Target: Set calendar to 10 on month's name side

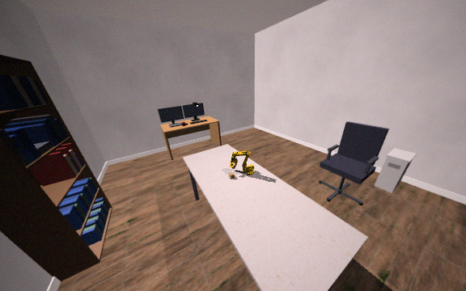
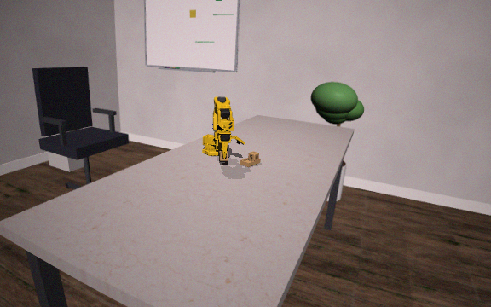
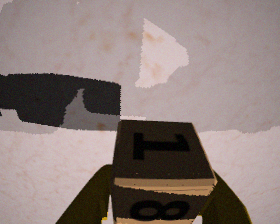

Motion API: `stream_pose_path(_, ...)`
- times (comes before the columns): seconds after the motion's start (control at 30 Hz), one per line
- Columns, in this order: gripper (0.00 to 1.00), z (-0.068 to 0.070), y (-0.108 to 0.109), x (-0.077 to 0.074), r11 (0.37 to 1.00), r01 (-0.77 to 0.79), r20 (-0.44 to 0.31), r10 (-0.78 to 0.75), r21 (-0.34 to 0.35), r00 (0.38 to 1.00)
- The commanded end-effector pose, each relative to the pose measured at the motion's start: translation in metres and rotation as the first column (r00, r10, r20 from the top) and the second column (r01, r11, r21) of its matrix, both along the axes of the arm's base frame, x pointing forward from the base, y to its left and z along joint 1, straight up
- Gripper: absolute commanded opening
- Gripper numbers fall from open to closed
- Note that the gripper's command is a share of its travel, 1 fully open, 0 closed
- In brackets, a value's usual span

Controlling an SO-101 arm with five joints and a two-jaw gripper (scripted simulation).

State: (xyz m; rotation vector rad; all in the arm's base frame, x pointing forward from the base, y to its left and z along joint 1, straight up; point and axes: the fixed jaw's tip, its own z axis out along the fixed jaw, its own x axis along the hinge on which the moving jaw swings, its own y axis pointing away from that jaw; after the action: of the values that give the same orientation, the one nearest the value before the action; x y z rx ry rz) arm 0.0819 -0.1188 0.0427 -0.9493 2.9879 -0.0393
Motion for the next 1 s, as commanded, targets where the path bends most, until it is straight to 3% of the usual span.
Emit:
stream_pose_path(0.0, 0.00, 0.000, -0.002, 0.000, 1.000, 0.019, 0.009, -0.019, -0.010, 1.000)
stream_pose_path(0.97, 0.00, -0.011, -0.002, 0.001, 1.000, 0.019, 0.009, -0.019, -0.010, 1.000)
